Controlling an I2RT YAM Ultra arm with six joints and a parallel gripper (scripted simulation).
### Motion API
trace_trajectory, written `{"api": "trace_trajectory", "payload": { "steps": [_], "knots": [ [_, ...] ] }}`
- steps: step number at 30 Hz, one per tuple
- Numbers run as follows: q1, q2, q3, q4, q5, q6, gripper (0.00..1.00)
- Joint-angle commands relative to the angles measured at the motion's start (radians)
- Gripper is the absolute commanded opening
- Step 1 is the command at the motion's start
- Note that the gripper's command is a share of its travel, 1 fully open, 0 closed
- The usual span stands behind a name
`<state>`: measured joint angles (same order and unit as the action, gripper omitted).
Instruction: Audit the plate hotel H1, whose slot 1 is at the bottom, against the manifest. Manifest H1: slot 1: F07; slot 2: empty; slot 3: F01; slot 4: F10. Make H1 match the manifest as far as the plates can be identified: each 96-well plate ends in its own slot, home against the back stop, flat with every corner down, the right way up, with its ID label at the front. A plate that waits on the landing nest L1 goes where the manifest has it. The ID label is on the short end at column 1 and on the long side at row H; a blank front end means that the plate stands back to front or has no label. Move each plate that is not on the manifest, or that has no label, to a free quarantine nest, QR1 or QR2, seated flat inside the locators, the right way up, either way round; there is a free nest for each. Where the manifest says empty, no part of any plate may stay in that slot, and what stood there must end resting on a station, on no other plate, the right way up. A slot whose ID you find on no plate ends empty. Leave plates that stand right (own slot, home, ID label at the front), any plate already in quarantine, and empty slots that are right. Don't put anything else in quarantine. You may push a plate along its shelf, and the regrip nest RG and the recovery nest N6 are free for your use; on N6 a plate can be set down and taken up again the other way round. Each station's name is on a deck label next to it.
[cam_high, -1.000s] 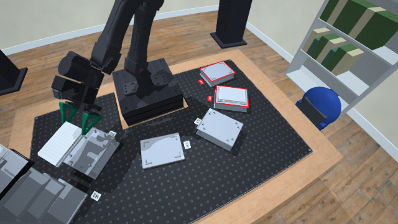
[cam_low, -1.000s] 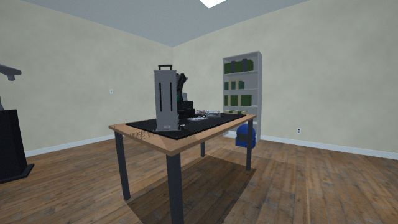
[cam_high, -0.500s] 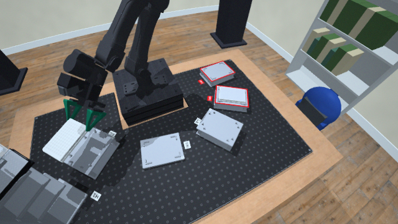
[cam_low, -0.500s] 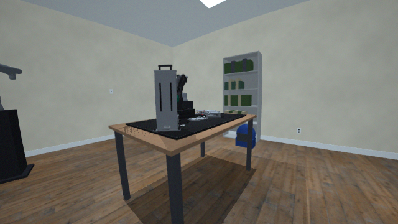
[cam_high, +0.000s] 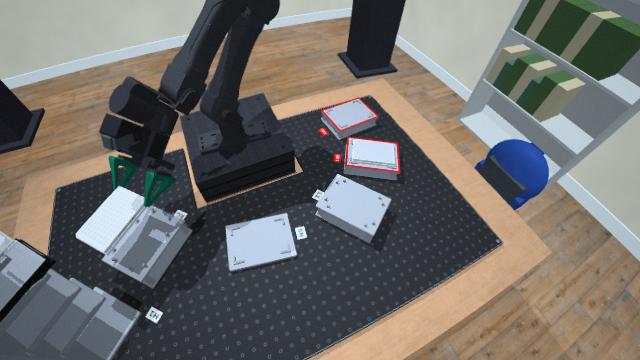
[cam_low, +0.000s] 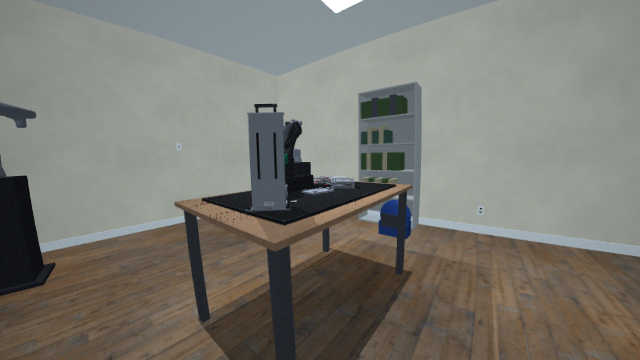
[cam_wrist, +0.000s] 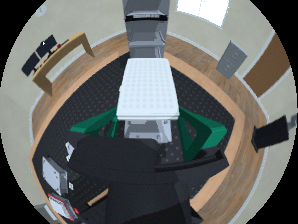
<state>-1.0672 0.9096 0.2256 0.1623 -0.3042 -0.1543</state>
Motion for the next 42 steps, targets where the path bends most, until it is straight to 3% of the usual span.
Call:
{"api": "trace_trajectory", "payload": {
  "steps": [1, 42],
  "knots": [
    [-0.001, -0.005, 0.004, 0.016, -0.009, -0.004, 0.86],
    [0.001, 0.077, -0.056, 0.158, -0.008, -0.003, 0.86]
  ]
}}
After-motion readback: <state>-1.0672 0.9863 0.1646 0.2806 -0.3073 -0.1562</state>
